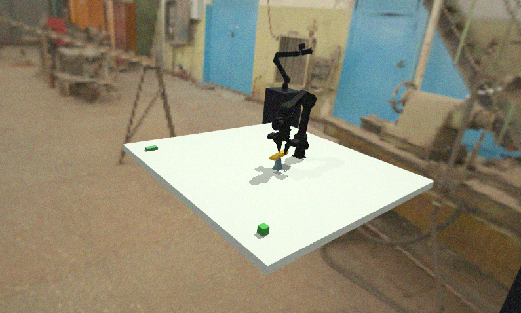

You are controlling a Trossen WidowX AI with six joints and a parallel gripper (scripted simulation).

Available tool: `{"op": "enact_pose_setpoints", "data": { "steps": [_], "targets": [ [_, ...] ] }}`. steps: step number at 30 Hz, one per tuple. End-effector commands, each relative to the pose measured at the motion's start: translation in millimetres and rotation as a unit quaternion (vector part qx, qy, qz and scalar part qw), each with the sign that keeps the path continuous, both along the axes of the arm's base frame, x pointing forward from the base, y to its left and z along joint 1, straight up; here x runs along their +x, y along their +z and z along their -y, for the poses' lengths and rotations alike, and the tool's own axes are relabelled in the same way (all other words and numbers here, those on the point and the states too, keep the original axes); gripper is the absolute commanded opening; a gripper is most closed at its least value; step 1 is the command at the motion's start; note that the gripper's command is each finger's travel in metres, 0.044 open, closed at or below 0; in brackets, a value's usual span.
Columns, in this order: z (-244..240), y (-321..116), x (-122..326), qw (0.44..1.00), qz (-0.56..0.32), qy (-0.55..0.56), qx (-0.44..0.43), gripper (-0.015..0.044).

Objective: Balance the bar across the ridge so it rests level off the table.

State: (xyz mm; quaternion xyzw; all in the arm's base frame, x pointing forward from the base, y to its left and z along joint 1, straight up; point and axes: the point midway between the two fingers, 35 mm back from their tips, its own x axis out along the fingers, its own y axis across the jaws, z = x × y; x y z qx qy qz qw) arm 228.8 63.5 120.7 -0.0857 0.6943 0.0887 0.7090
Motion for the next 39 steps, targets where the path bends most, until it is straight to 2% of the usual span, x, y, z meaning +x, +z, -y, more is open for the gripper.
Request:
{"op": "enact_pose_setpoints", "data": {
  "steps": [1, 39],
  "targets": [
    [0.2, -0.8, 0.4, 1.0, 0.0, 0.002, -0.001, 0.0],
    [0.2, -4.0, 0.6, 1.0, 0.0, 0.002, -0.001, 0.0]
  ]
}}
